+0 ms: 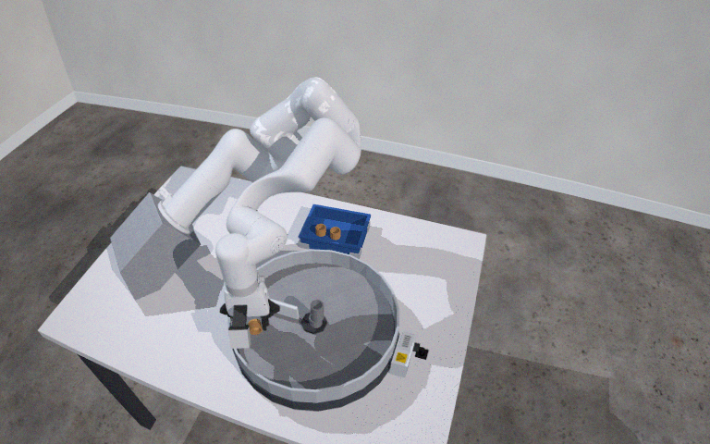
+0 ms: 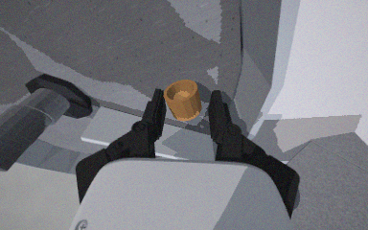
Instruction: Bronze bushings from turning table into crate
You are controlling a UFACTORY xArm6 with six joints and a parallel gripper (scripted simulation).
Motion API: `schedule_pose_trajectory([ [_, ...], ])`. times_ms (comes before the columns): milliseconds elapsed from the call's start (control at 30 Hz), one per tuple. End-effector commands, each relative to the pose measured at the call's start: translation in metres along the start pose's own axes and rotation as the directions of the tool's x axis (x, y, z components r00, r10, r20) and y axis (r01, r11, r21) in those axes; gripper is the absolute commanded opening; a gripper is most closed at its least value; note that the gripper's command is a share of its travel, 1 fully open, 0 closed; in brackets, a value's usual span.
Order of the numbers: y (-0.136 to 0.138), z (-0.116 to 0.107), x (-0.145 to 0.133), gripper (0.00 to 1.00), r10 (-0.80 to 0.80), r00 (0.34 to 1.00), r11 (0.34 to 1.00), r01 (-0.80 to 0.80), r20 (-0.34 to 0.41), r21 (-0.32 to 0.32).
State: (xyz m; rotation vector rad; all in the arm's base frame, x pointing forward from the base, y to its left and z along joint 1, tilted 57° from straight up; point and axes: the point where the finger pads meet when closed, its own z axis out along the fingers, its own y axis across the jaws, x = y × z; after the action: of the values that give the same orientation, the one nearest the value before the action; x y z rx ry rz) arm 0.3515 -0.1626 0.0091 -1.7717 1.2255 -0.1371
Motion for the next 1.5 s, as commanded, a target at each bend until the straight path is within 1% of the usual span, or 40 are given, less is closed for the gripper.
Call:
schedule_pose_trajectory([
  [0, -0.0004, -0.0009, 0.0009, 0.54, -0.001, 1.0, 1.0, 0.001, -0.003, 0.0],
  [33, -0.0004, -0.0009, 0.0009, 0.54, -0.001, 1.0, 1.0, 0.001, -0.003, 0.0],
  [67, -0.0004, -0.0009, 0.0009, 0.0, -0.001, 1.0, 1.0, 0.001, -0.003, 0.0],
  [1200, -0.0004, -0.0009, 0.0009, 0.0, -0.001, 1.0, 1.0, 0.001, -0.003, 0.0],
  [1467, -0.0004, -0.0043, 0.0009, 0.0, -0.001, 1.0, 1.0, 0.001, -0.003, 0.0],
])
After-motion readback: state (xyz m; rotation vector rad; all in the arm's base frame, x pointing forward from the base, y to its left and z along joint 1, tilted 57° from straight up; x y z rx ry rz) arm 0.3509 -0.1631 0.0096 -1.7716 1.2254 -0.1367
